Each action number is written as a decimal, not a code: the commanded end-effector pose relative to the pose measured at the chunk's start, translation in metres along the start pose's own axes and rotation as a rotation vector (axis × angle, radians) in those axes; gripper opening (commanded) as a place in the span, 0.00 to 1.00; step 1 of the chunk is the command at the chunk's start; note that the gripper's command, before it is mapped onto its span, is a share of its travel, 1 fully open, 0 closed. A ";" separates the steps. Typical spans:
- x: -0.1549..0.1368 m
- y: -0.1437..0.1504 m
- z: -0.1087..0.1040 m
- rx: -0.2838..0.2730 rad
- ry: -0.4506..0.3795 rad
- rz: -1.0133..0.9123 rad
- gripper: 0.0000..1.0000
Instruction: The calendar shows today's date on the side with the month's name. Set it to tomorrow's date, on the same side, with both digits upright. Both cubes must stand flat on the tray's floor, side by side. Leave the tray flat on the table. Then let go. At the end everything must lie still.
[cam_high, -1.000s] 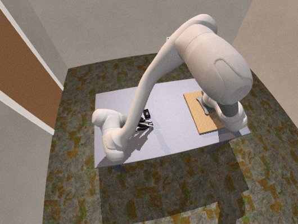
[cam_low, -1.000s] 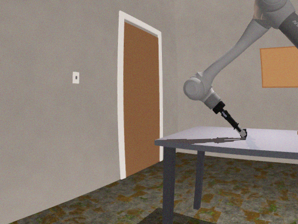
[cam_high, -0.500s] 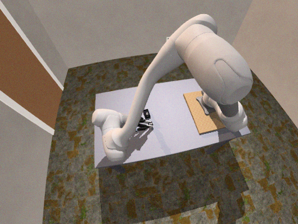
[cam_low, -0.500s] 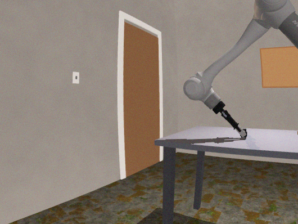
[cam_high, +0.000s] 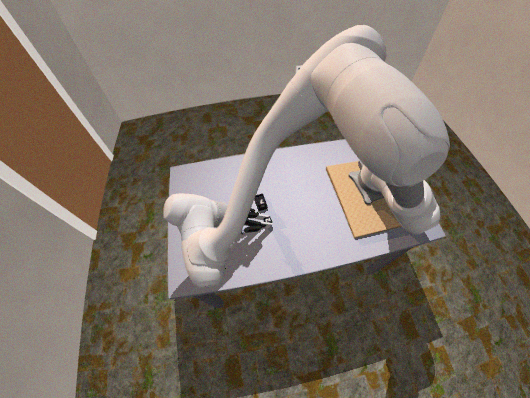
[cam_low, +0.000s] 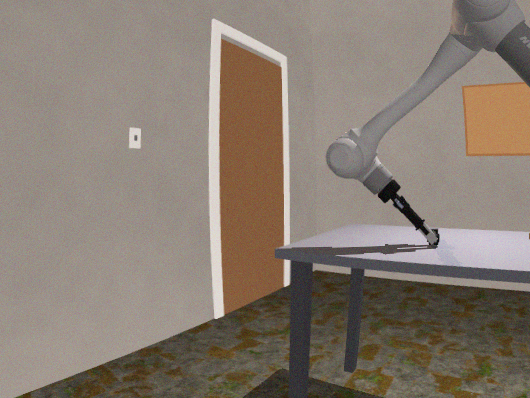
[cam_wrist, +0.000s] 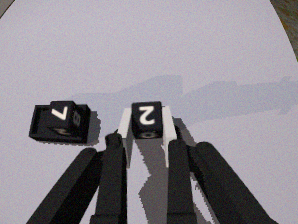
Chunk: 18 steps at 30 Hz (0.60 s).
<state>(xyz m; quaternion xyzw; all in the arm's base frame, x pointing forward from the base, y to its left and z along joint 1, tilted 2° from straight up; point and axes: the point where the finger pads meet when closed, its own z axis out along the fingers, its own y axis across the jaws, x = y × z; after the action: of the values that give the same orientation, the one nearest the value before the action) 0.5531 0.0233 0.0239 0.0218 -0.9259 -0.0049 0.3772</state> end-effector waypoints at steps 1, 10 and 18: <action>-0.001 0.000 0.001 0.000 0.000 0.000 0.16; -0.003 0.000 0.003 0.000 0.000 0.000 0.16; -0.003 0.000 0.003 0.000 0.000 0.000 0.16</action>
<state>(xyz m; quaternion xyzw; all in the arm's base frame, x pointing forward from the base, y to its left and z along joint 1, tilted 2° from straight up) 0.5531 0.0234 0.0198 0.0218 -0.9259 -0.0049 0.3771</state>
